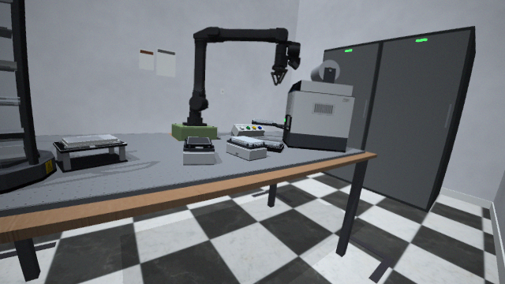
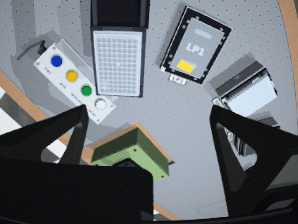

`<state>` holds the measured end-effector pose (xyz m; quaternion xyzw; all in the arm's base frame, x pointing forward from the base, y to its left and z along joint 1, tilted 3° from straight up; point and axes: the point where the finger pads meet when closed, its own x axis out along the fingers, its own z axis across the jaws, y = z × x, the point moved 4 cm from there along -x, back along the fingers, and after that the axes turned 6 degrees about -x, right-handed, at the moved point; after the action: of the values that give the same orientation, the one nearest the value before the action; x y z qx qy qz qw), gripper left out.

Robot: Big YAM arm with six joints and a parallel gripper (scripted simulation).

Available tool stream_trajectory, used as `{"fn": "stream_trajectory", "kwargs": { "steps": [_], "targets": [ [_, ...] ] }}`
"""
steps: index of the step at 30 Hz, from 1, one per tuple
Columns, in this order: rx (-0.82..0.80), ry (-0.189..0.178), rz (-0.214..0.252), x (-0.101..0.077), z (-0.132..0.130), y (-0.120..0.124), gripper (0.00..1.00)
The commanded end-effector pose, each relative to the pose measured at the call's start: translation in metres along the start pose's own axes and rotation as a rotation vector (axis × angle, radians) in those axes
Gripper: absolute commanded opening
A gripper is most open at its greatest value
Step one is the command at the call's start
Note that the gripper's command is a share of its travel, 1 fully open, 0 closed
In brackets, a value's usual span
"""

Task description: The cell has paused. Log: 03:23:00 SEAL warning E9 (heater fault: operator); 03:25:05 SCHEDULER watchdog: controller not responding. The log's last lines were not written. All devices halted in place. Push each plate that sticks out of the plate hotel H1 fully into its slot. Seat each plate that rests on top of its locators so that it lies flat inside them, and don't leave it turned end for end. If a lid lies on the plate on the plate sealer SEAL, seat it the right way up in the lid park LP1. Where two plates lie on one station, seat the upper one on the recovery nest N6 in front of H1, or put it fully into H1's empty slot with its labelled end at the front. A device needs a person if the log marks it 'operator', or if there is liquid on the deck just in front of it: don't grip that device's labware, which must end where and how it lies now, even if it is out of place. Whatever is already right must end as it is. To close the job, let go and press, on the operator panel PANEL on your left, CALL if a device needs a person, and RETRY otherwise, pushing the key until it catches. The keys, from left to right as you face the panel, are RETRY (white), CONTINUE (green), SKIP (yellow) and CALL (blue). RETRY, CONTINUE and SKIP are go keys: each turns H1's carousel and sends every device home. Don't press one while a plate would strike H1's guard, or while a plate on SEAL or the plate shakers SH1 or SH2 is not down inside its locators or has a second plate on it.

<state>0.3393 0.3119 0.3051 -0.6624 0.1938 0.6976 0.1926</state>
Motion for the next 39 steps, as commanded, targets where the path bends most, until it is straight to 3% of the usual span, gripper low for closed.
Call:
{"fn": "stream_trajectory", "kwargs": {
  "steps": [1, 15, 26, 39],
  "targets": [
    [0.015, 0.009, -0.040, -0.009, 0.014, -0.001, 1.00],
    [0.015, 0.006, -0.036, -0.007, 0.053, -0.008, 1.00],
    [-0.374, 0.010, -0.039, -0.008, 0.089, 0.001, 1.00],
    [-0.359, 0.007, -0.039, -0.008, 0.125, 0.008, 1.00]
  ]
}}
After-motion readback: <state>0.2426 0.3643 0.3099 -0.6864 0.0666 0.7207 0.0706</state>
